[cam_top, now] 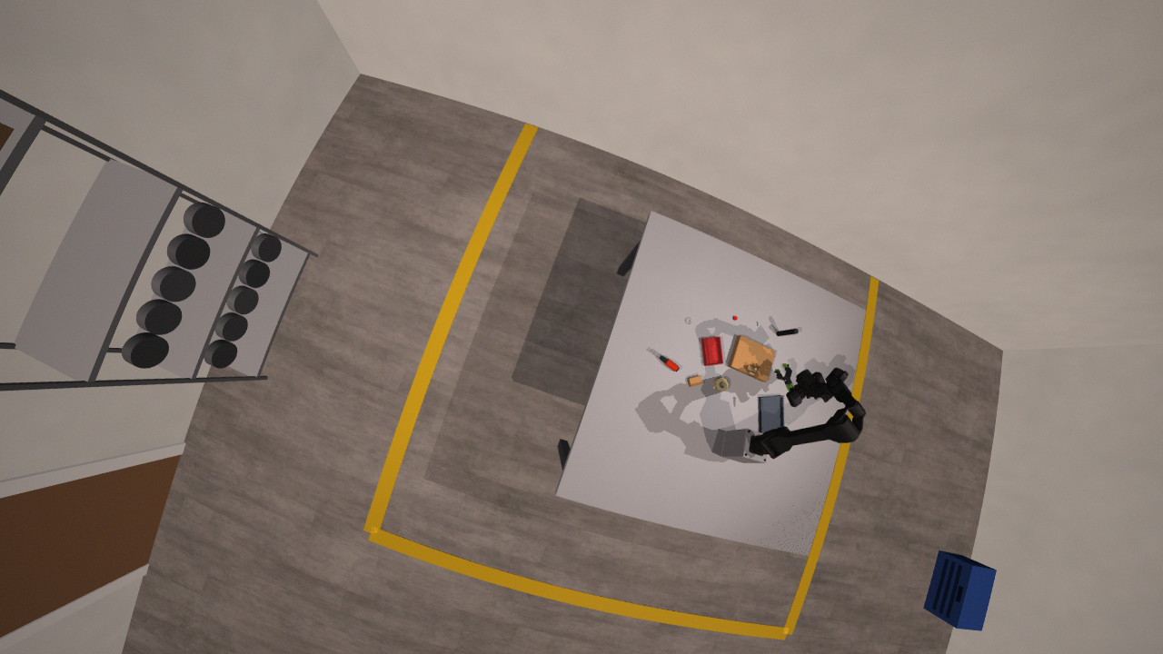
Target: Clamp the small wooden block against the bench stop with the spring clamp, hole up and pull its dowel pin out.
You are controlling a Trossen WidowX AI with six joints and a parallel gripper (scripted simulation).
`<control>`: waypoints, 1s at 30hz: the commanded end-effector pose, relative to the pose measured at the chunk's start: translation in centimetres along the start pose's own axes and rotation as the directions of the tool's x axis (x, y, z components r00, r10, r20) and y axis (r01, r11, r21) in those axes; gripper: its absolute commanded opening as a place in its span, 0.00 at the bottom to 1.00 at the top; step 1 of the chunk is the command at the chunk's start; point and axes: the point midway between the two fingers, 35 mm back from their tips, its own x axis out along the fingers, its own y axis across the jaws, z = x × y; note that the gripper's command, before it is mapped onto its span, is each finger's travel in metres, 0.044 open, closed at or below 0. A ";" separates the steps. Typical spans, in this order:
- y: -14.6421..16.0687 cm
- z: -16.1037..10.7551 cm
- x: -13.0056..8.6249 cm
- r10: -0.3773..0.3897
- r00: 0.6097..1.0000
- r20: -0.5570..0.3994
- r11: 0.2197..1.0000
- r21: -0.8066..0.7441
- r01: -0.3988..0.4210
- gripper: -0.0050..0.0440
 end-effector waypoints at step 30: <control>-0.2 0.7 0.1 0.004 1.000 -0.002 0.969 -0.245 -0.004 0.10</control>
